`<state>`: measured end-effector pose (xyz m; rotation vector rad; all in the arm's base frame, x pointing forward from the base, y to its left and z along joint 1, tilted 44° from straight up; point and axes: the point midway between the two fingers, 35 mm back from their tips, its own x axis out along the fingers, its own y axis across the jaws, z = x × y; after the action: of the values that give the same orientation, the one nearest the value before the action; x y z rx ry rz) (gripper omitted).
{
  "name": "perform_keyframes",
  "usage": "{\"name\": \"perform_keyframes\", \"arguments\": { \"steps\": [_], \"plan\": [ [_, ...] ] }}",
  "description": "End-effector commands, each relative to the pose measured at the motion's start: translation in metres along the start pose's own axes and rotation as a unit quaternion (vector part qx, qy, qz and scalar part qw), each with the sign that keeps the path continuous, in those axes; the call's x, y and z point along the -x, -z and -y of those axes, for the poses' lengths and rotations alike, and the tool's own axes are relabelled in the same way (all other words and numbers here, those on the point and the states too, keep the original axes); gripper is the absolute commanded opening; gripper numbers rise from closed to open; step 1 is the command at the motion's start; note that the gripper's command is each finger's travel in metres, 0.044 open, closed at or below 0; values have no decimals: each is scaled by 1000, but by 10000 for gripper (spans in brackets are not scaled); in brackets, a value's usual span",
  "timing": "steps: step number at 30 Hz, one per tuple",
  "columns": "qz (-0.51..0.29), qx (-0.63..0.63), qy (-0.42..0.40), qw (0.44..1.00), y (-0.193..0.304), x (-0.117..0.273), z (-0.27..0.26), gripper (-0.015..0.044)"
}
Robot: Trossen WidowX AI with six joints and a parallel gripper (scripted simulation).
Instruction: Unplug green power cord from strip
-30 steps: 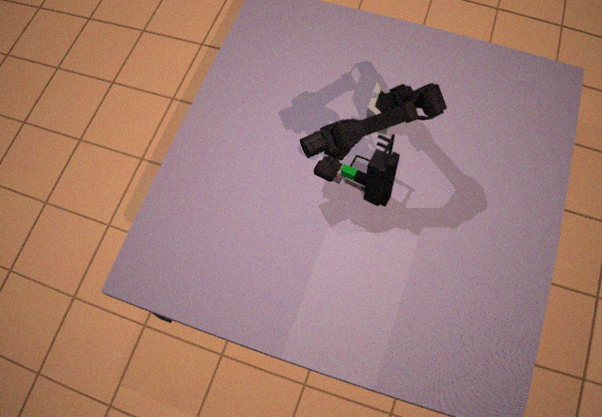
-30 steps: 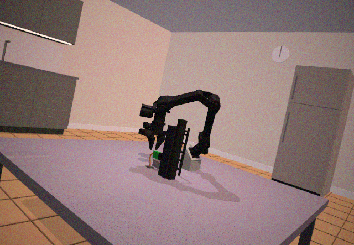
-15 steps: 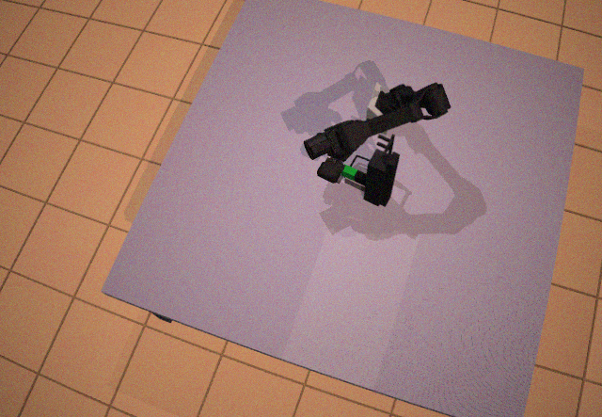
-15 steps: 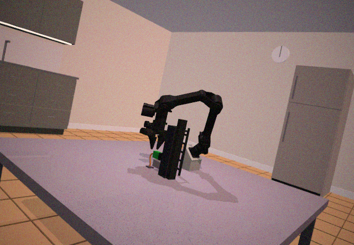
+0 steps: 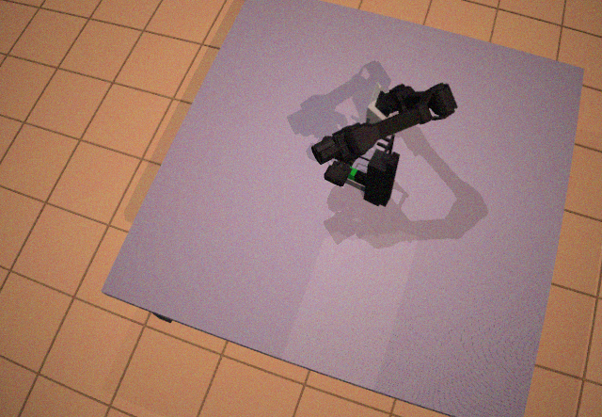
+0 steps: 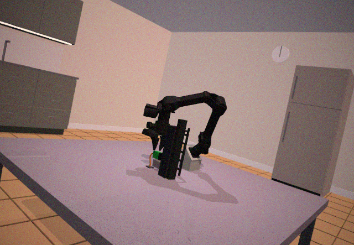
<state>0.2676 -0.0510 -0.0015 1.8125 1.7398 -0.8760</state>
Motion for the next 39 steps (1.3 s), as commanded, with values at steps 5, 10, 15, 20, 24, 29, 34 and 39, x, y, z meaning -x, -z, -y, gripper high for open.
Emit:
{"name": "perform_keyframes", "arguments": {
  "steps": [5, 10, 15, 20, 24, 29, 34, 39],
  "plan": [
    [-4, -5, 1, 1000, 3, -4, 2, 160],
    [-4, -5, 1, 1000, 3, -12, 2, 160],
    [-4, -5, 1, 1000, 3, -13, 2, 160],
    [-1, -1, 2, 1000, 3, -11, 1, 68],
    [-1, -1, 2, 1000, 3, -11, 1, 41],
    [-1, -1, 2, 1000, 2, -11, 1, 0],
    [-1, -2, 1, 1000, -4, -10, 0, 0],
    [0, -2, 1, 1000, -13, -10, -1, 0]
  ]
}}
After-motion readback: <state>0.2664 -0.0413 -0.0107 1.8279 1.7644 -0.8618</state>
